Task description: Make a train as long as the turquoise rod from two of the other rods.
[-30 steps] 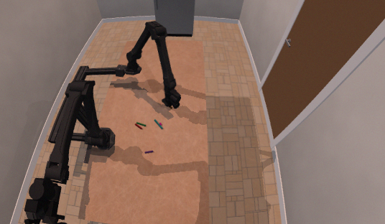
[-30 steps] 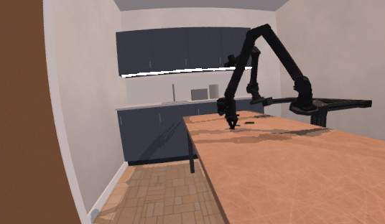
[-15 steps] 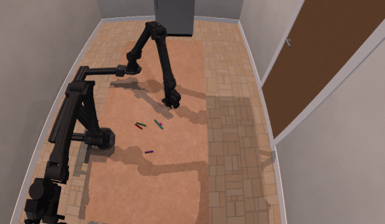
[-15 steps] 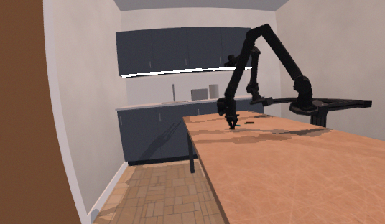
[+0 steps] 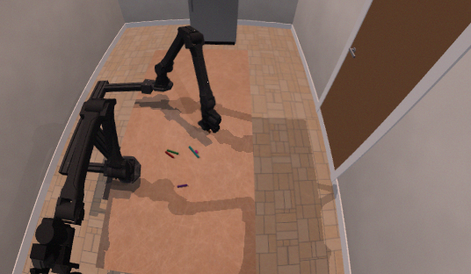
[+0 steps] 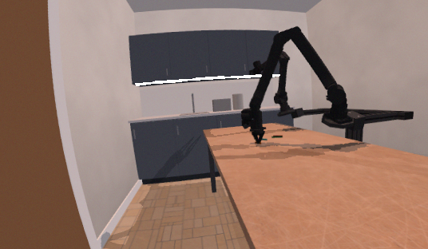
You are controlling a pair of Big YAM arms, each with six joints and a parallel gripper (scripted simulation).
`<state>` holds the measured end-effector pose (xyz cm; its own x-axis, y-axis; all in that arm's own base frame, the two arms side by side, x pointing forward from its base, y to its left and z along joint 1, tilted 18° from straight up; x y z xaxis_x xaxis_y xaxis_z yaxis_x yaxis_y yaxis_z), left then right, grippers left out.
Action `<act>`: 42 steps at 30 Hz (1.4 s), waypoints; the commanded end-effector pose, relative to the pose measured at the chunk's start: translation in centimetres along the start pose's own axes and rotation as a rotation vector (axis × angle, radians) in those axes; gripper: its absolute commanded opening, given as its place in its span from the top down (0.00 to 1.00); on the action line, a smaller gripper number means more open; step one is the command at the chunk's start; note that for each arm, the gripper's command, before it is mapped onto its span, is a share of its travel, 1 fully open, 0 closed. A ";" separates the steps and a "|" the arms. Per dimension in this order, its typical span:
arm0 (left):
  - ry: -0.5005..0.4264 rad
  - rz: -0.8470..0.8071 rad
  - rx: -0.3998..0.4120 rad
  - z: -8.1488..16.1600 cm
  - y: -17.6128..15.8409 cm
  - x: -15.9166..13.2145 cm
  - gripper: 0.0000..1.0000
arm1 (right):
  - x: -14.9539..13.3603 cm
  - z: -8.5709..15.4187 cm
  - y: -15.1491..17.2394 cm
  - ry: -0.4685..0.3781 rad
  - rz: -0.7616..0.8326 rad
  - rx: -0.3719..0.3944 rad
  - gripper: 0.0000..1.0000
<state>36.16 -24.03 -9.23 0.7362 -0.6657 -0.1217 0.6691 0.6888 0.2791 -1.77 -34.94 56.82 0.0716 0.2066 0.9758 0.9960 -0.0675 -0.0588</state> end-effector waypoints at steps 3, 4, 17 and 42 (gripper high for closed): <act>-0.021 0.011 0.004 0.3 0.7 1.4 0.96 | 4.2 0.8 -0.8 -0.073 0.012 -0.015 0.00; -0.019 0.011 0.004 0.2 0.7 1.3 0.96 | 4.2 0.8 -0.8 -0.073 0.012 -0.015 0.00; -0.019 0.009 0.005 0.2 0.6 1.4 0.96 | 4.2 0.8 -0.8 -0.073 0.012 -0.015 0.00; -0.023 0.009 0.005 -1.4 0.7 1.3 0.96 | 4.2 0.8 -0.8 -0.073 0.012 -0.015 0.00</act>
<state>36.38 -23.72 -10.11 0.7395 -0.6620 -0.1220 0.6656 0.6920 0.2793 -1.77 -34.94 56.82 0.0716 0.2066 0.9758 0.9960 -0.0675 -0.0588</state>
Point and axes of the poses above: on each arm, the point where the finger pads meet when closed, its own z axis back along the fingers, its own y axis across the jaws, x = y × z, the point moved 9 cm from there along z, back along the fingers, and after that the axes turned 4 degrees about z, right-handed, at the moved point
